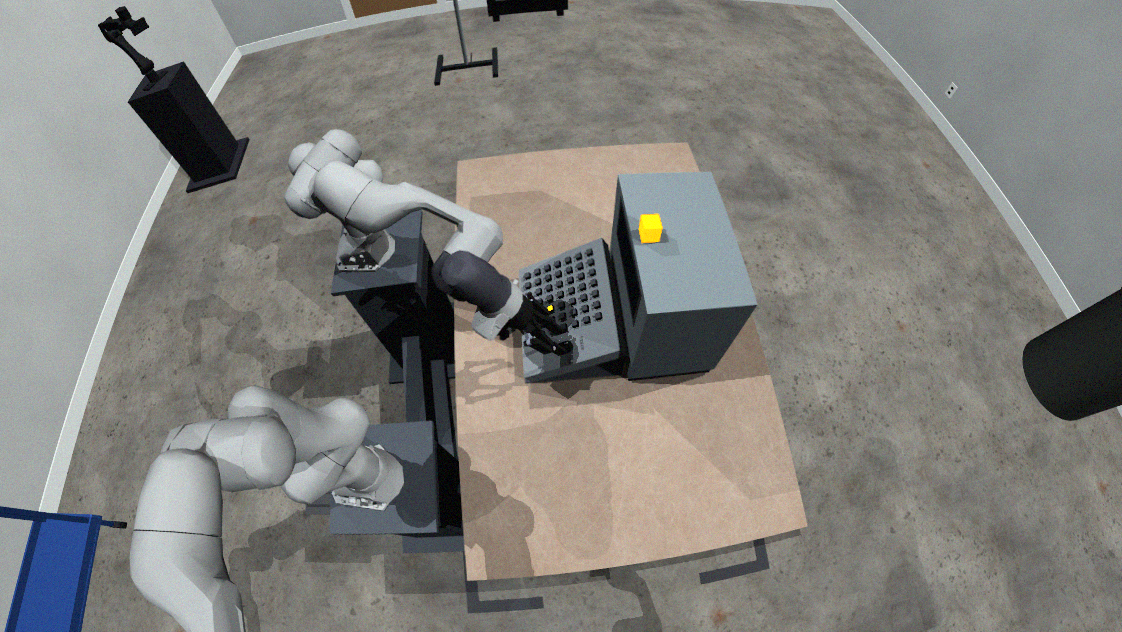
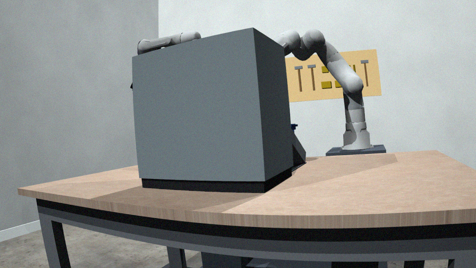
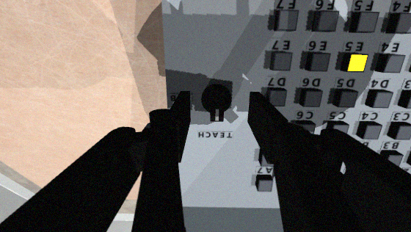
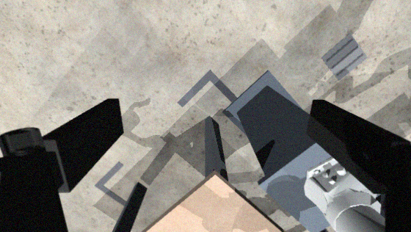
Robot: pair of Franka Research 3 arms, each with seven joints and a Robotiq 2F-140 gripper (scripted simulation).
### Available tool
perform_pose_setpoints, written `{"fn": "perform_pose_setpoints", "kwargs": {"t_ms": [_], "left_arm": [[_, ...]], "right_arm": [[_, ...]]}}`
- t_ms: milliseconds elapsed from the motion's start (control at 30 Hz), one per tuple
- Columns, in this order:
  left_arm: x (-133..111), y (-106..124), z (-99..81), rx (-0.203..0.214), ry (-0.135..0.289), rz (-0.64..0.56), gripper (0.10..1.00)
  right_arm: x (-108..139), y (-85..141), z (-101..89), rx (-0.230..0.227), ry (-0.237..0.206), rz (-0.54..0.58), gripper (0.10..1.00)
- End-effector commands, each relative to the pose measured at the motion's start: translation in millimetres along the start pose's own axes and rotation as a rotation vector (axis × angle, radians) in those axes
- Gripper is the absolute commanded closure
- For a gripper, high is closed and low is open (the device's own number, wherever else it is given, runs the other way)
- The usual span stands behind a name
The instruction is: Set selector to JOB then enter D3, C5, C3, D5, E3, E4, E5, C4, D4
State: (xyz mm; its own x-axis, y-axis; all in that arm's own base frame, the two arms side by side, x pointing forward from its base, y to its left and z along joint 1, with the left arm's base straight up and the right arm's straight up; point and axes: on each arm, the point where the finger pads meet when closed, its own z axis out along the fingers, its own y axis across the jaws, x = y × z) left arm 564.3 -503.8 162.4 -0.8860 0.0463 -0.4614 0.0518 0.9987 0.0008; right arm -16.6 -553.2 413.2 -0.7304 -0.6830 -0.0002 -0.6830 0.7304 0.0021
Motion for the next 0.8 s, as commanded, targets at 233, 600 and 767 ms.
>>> {"fn": "perform_pose_setpoints", "kwargs": {"t_ms": [233, 600, 767], "left_arm": [[-1.3, -1.4, -0.3, 0.003, -0.003, 0.005, 0.699], [-1.4, -1.4, 3.0, 0.003, -0.003, 0.005, 0.699], [-1.4, -1.4, 6.9, 0.003, -0.003, 0.005, 0.699]], "right_arm": [[0.6, -1.0, 0.2, 0.002, 0.000, -0.004, 0.098], [0.6, -1.0, 0.2, 0.002, 0.000, -0.004, 0.098], [0.6, -1.0, 0.2, 0.002, 0.000, -0.004, 0.098]]}}
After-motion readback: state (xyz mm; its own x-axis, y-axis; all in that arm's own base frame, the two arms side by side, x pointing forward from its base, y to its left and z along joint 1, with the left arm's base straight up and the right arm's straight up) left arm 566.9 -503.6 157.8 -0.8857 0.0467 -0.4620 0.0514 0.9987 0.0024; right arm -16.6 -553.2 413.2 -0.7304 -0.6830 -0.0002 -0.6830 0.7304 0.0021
